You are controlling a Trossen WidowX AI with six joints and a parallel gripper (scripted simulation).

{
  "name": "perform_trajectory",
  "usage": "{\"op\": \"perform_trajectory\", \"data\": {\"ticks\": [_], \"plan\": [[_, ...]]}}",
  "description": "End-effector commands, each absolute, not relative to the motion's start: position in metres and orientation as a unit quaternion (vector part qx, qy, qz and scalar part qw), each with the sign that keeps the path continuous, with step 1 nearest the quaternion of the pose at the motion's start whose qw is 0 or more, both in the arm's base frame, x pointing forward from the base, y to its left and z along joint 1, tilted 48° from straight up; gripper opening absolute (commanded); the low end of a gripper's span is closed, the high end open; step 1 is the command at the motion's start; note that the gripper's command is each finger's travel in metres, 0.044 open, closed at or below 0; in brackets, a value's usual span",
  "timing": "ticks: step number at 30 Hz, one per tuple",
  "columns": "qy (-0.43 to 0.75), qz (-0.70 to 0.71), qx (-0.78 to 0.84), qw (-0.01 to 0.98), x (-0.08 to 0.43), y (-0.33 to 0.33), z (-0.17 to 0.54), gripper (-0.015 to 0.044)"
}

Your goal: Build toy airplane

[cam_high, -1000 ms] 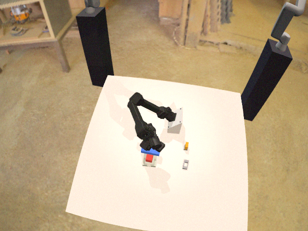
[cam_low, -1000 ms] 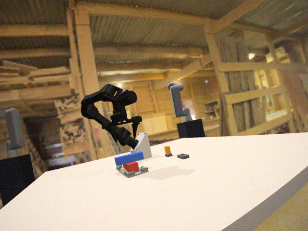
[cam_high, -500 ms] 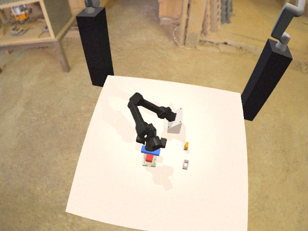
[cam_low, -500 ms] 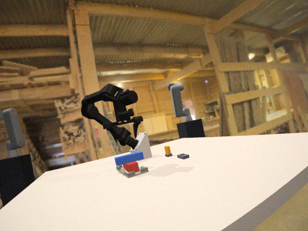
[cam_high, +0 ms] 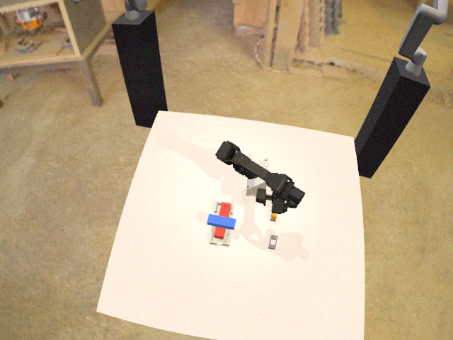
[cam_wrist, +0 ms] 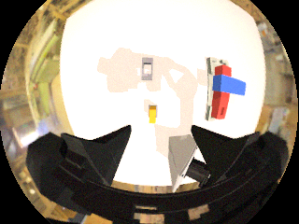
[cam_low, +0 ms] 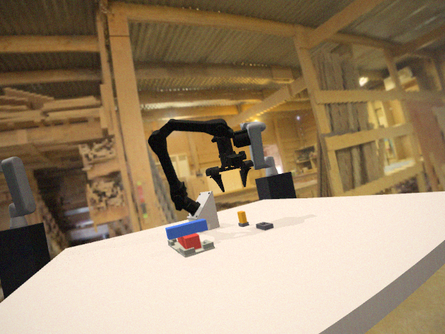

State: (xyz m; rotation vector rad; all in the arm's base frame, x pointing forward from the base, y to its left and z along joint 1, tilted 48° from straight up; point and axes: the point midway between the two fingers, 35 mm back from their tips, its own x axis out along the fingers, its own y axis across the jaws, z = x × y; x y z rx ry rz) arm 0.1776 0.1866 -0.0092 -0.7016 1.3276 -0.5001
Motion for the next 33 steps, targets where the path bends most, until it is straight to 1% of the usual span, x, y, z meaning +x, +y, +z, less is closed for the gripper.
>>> {"op": "perform_trajectory", "data": {"ticks": [1,6,11,33], "plan": [[0.594,-0.236,-0.314,0.702,0.158,0.191,-0.028,0.044],[0.594,-0.236,-0.314,0.702,0.159,0.189,-0.029,0.044],[0.593,-0.236,-0.314,0.702,0.169,0.152,-0.065,0.044],[0.593,-0.237,-0.315,0.703,0.176,0.127,-0.09,0.044]]}}
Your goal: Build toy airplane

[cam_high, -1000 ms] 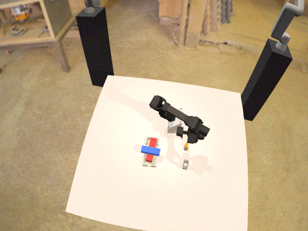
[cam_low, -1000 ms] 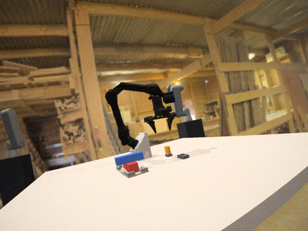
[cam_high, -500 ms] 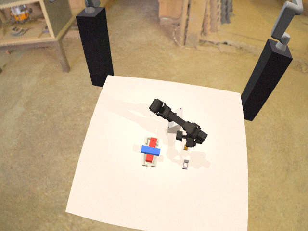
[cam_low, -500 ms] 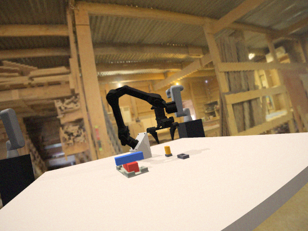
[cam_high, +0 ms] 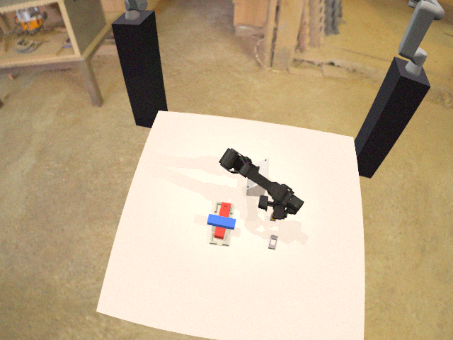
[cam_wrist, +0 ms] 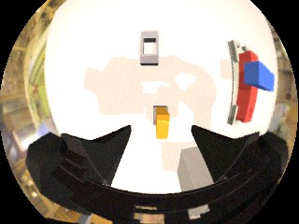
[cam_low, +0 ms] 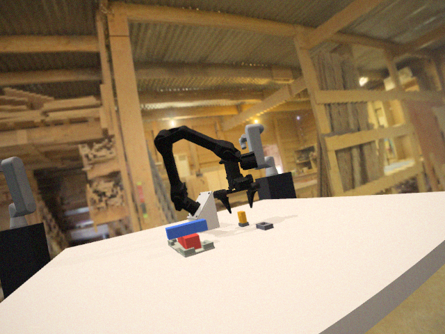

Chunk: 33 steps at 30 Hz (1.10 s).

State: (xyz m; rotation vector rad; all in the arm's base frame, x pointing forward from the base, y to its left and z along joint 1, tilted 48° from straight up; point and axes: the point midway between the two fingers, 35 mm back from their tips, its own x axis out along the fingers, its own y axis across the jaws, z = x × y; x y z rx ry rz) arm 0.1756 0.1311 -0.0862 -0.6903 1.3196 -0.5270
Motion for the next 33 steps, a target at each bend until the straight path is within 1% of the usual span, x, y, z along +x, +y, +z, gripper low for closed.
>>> {"op": "perform_trajectory", "data": {"ticks": [1,23,33], "plan": [[0.593,-0.237,-0.315,0.703,0.177,0.126,-0.091,0.044],[0.592,-0.238,-0.315,0.703,0.182,0.102,-0.112,0.044],[0.592,-0.238,-0.315,0.703,0.182,0.102,-0.112,0.0178]]}}
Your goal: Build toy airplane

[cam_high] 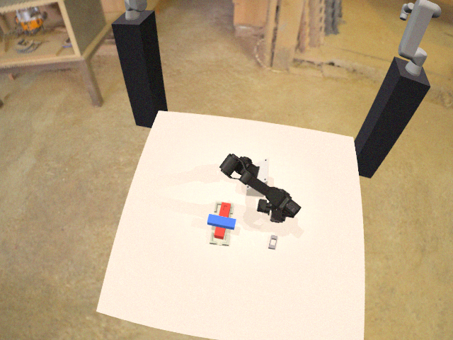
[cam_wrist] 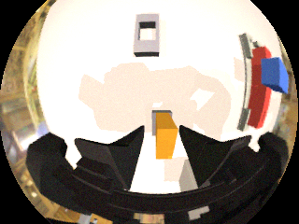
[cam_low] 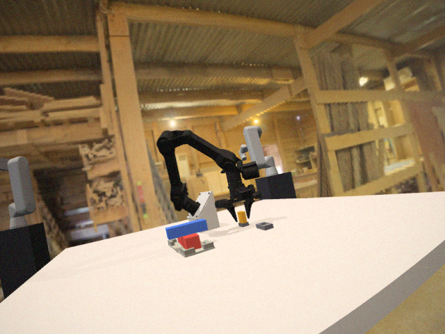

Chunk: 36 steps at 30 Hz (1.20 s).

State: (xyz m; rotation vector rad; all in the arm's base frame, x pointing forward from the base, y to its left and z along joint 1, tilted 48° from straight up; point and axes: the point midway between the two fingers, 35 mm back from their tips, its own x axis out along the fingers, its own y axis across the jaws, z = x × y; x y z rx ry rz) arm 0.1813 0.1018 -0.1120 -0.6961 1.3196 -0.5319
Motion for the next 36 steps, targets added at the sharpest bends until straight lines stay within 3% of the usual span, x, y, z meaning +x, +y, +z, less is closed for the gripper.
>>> {"op": "perform_trajectory", "data": {"ticks": [1,4,12,36], "plan": [[0.592,-0.238,-0.315,0.703,0.182,0.102,-0.112,0.0151],[0.592,-0.238,-0.315,0.703,0.182,0.102,-0.112,0.0072],[0.592,-0.238,-0.315,0.703,0.182,0.102,-0.112,0.0],[0.597,-0.235,-0.311,0.702,0.176,0.15,-0.076,0.0]]}}
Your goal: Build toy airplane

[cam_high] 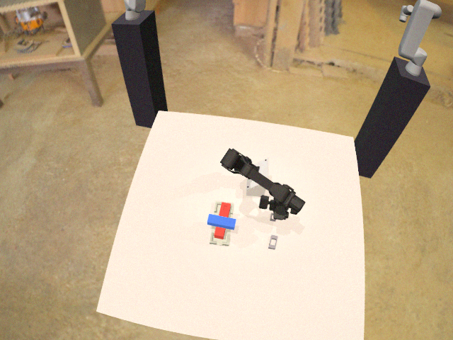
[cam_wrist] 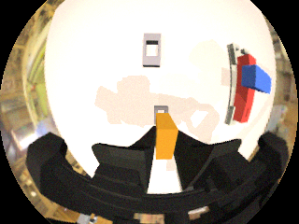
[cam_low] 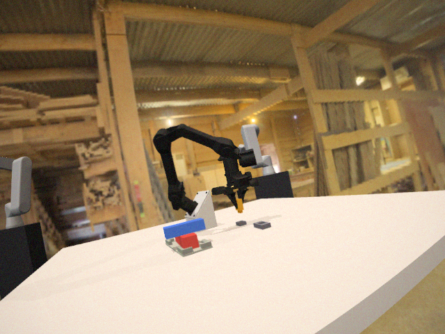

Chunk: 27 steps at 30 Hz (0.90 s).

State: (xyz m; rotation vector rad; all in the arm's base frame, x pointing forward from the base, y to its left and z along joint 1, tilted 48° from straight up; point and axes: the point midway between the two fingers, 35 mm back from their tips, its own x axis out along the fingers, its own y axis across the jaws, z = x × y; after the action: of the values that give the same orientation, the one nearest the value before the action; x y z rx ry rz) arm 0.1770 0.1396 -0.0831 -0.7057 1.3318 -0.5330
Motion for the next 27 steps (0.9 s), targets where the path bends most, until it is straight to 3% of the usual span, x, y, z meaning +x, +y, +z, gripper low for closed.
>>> {"op": "perform_trajectory", "data": {"ticks": [1,27], "plan": [[0.597,-0.234,-0.311,0.702,0.176,0.152,-0.074,0.0],[0.594,-0.235,-0.314,0.702,0.157,0.196,-0.022,0.0]]}}
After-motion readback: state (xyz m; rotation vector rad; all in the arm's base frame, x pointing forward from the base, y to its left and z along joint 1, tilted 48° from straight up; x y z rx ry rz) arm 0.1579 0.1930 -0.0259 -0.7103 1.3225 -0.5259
